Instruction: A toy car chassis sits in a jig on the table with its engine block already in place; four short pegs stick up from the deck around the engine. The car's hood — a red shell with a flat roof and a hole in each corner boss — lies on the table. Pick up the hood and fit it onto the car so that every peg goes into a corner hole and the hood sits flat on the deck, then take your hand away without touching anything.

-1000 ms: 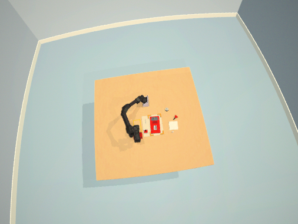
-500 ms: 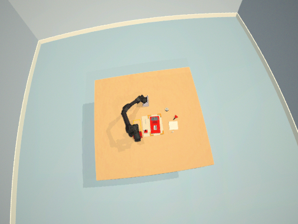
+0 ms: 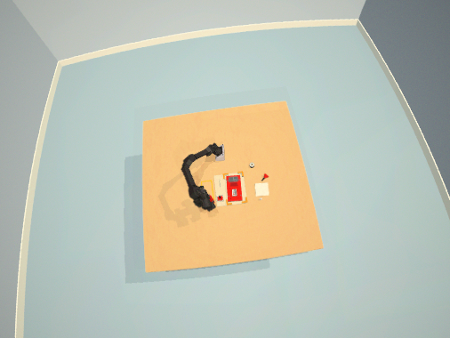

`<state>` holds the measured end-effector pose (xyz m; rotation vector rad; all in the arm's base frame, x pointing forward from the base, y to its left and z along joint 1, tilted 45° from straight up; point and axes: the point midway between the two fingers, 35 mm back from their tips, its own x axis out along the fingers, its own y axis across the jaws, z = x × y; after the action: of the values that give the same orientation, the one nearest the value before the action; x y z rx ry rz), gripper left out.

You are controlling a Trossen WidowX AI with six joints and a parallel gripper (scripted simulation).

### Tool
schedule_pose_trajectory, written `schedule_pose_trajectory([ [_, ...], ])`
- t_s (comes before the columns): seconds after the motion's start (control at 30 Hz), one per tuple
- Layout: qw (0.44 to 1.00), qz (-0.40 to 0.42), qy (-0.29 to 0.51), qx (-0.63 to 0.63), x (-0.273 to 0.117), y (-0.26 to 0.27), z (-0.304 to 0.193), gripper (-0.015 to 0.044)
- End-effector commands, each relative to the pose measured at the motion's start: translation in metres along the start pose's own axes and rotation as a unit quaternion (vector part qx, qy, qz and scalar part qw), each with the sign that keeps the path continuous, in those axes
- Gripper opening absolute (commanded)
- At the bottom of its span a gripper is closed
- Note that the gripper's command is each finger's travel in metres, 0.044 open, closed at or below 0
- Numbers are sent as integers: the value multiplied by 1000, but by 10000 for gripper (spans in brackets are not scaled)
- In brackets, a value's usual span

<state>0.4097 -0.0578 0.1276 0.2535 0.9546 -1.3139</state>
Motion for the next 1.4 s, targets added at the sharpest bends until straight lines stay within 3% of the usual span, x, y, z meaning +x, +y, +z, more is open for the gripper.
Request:
schedule_pose_trajectory([
  [0.0, 999, 2, 0, -47, -2, -6, 0, 0],
  [0.57, 959, 2, 0, -282, -2, -26, -5, 0],
  [1.13, 865, 2, 1, -501, -1, -46, -12, 0],
  [1.37, 855, 2, 1, -519, 2, -47, -13, 0],
])
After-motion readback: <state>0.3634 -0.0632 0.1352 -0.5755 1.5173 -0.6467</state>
